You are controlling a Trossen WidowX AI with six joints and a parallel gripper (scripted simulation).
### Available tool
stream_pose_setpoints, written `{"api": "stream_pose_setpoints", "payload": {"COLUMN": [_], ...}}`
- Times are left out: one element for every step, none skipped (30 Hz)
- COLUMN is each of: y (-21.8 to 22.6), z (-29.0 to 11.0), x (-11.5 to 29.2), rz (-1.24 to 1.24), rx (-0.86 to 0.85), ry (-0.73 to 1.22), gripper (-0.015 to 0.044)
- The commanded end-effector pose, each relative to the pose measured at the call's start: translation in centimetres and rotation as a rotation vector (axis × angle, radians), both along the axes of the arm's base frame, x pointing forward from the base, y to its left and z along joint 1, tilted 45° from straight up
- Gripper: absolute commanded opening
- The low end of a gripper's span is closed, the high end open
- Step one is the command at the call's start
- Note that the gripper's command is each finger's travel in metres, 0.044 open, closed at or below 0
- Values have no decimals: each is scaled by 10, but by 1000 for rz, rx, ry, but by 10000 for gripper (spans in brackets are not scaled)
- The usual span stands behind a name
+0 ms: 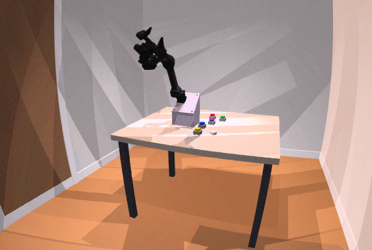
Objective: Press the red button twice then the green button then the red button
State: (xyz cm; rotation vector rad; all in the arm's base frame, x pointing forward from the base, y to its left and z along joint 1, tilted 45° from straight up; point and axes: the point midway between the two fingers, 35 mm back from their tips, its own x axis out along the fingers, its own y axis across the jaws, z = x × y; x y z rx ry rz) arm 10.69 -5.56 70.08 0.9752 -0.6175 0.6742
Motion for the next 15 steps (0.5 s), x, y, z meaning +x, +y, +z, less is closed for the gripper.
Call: {"api": "stream_pose_setpoints", "payload": {"y": [-3, -12, -27, -45, -63, -76, -82, -90, -99, -109, -118, -127, -136, -144, -152], "z": [0, 0, 0, -2, -5, -8, -10, -13, -16, -21, -26, -32, -38, -45, -53], "x": [1, 2, 7, 14, 23, 31, 36, 42, 50, 59, 70, 82, 94, 107, 119], "rz": [5, 20, 44, 72, 97, 114, 123, 133, 144, 155, 166, 177, 186, 191, 194], "rx": [9, 35, 79, 134, 190, 232, 254, 281, 313, 348, 385, 422, 459, 495, 530], "ry": [-3, -12, -25, -36, -44, -46, -47, -46, -45, -41, -35, -27, -16, -4, 9], "gripper": [400, 400, 400, 400, 400, 400, 400, 400, 400, 400, 400, 400, 400, 400, 400]}}
